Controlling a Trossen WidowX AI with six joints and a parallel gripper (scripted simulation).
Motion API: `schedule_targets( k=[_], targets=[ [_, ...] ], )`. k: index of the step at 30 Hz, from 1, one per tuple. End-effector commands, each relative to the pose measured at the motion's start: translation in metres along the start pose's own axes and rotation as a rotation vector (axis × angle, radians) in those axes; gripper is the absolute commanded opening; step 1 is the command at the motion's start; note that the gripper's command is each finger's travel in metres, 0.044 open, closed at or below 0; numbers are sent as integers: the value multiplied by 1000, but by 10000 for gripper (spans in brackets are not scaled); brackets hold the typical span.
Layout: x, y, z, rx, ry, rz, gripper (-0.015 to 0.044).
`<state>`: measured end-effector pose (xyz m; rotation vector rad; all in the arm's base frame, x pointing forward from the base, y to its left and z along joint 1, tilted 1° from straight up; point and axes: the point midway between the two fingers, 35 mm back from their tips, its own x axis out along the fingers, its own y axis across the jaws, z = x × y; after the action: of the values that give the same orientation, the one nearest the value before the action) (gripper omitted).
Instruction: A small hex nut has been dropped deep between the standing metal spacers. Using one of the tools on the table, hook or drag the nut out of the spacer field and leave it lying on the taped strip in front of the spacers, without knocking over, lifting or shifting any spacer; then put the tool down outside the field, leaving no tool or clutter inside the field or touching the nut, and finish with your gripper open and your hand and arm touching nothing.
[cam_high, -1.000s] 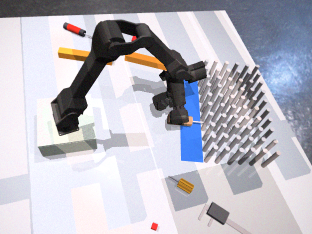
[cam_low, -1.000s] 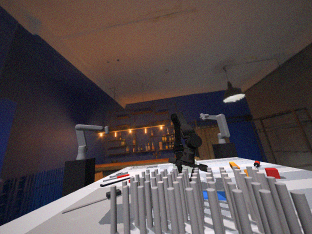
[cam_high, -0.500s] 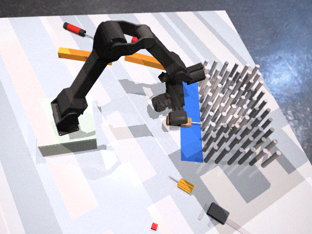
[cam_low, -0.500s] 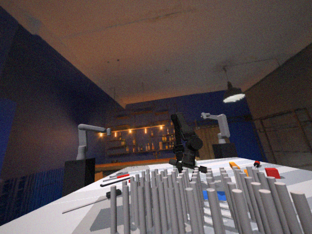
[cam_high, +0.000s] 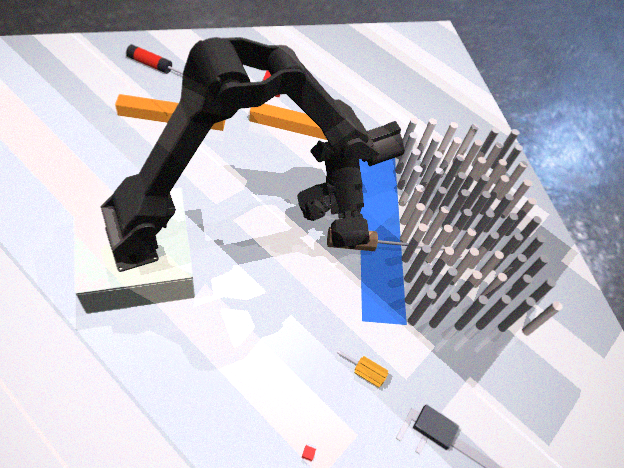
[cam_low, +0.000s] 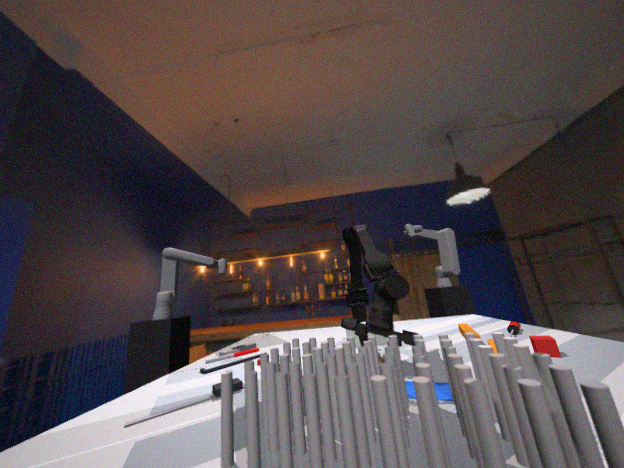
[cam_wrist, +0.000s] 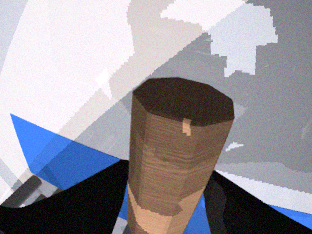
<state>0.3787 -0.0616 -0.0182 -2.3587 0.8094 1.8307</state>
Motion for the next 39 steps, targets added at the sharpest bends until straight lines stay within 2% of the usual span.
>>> schedule_targets(
  k=[1, 39],
  targets=[
    [-1, 0, 3, 3, 1, 4, 0],
    [-8, -2, 26, 3, -1, 3, 0]
  ],
)
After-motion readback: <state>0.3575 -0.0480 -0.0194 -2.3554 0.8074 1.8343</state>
